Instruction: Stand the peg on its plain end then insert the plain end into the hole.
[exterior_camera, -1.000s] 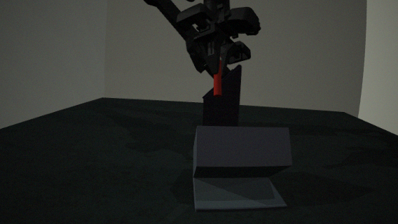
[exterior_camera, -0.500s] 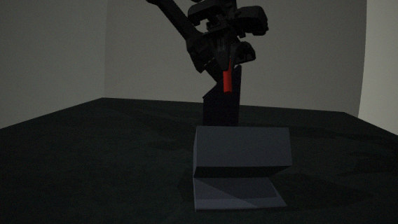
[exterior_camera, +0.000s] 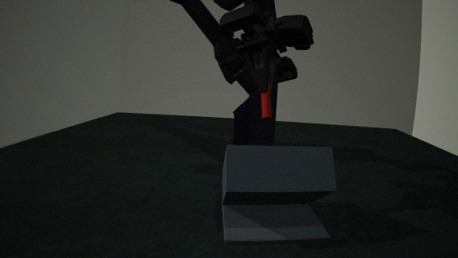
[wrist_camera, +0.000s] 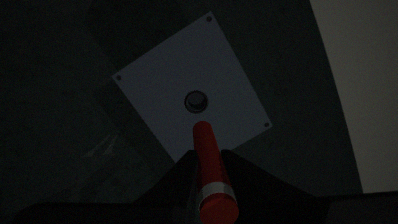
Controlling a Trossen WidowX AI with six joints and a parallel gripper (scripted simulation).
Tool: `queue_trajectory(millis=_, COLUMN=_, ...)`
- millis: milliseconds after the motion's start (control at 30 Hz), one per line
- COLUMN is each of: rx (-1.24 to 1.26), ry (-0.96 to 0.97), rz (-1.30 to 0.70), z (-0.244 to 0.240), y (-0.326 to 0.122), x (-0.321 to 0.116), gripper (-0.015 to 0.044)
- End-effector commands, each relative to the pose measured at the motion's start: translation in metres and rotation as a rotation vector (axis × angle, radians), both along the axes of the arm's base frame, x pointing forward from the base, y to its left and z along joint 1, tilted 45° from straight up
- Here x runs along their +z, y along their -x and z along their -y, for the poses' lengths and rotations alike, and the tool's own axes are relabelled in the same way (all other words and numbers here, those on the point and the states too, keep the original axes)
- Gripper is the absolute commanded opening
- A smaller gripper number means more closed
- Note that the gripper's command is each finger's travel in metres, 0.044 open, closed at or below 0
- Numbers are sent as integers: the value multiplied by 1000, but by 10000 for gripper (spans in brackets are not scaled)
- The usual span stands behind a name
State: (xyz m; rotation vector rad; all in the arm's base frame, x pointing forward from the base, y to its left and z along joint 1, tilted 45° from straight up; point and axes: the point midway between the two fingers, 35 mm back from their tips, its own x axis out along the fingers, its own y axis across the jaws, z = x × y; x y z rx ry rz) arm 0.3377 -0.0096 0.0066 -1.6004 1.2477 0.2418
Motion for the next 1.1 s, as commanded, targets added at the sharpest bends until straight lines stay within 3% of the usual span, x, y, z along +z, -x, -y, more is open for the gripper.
queue_trajectory(millis=0, rx=10, ry=4, rz=-12, z=4, y=-3, x=-8, gripper=0)
queue_trajectory(millis=1067, rx=17, ry=5, rz=2, z=20, y=-18, x=-29, gripper=0)
